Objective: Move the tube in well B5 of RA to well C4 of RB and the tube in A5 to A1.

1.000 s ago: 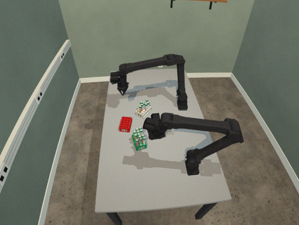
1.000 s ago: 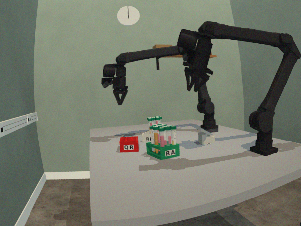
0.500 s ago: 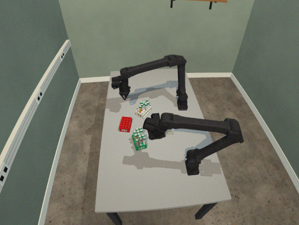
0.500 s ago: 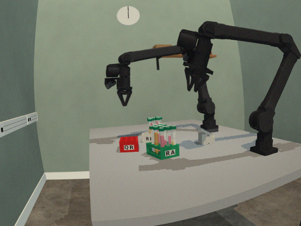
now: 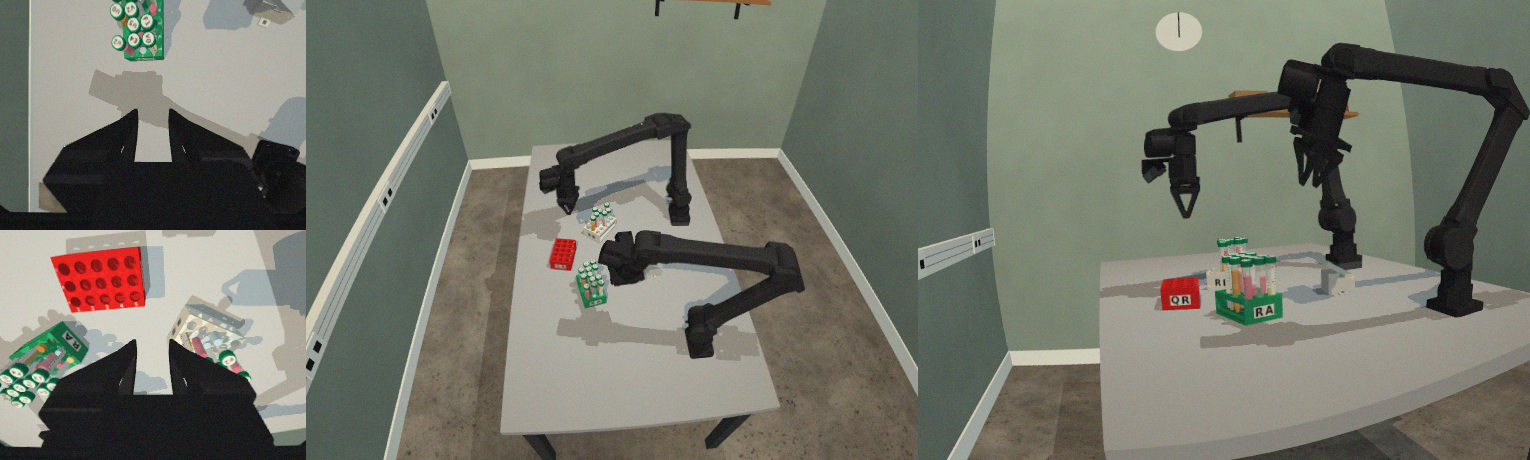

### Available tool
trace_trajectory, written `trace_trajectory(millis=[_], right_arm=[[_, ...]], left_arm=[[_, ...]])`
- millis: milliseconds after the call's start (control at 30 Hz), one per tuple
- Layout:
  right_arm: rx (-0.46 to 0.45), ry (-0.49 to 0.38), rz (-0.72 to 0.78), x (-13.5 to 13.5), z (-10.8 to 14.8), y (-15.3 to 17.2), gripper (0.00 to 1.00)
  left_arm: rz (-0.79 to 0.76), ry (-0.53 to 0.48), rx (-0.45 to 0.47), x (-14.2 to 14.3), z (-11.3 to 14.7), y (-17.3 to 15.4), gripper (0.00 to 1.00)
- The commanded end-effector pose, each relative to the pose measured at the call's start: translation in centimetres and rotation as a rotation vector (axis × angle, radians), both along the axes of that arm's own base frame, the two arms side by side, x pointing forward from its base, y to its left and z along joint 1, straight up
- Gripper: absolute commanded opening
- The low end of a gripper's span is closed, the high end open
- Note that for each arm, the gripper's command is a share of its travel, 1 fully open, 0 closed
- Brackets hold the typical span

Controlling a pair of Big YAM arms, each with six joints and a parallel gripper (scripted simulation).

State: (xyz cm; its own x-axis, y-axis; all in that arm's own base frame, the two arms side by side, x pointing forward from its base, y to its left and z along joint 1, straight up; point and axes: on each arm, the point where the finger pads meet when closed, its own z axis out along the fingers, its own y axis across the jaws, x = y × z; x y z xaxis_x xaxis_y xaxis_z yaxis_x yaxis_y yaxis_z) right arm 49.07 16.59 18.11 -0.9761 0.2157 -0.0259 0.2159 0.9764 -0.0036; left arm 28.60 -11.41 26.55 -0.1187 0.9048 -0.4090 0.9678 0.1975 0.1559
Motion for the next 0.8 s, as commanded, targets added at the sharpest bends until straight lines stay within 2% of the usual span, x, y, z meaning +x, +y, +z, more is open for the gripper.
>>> trace_trajectory(millis=[0,67,167,233,367,433,467,500,667,767], right_arm=[[0.031,-0.090,-0.007,0.5,3.9,2.4,0.30],[0.038,-0.067,0.059,-0.1,4.5,3.4,0.30],[0.038,-0.067,0.040,-0.4,4.5,3.8,0.30],[0.013,-0.013,0.039,-2.5,2.1,3.8,0.30],[0.018,-0.024,0.039,-3.4,2.1,5.6,0.30],[0.043,-0.050,0.070,-2.5,4.3,6.7,0.30],[0.042,-0.043,0.108,-2.8,4.1,7.0,0.30],[0.018,0.009,0.092,-4.5,1.7,6.5,0.30],[0.027,-0.010,0.086,-5.2,0.8,8.1,0.30],[0.036,-0.029,0.086,-4.9,1.4,8.7,0.30]], left_arm=[[0.000,-0.037,-0.008,0.7,1.6,-0.1,0.30],[0.000,-0.037,-0.008,0.7,1.6,-0.1,0.30],[0.000,-0.037,-0.008,0.7,1.6,-0.1,0.30],[0.000,-0.037,-0.008,0.7,1.6,-0.1,0.30],[0.000,-0.037,-0.008,0.7,1.6,-0.1,0.30],[0.000,-0.037,-0.008,0.7,1.6,-0.1,0.30],[0.000,-0.037,-0.008,0.7,1.6,-0.1,0.30],[0.000,-0.037,-0.008,0.7,1.6,-0.1,0.30],[0.000,-0.037,-0.008,0.7,1.6,-0.1,0.30],[0.000,-0.037,-0.008,0.7,1.6,-0.1,0.30]])
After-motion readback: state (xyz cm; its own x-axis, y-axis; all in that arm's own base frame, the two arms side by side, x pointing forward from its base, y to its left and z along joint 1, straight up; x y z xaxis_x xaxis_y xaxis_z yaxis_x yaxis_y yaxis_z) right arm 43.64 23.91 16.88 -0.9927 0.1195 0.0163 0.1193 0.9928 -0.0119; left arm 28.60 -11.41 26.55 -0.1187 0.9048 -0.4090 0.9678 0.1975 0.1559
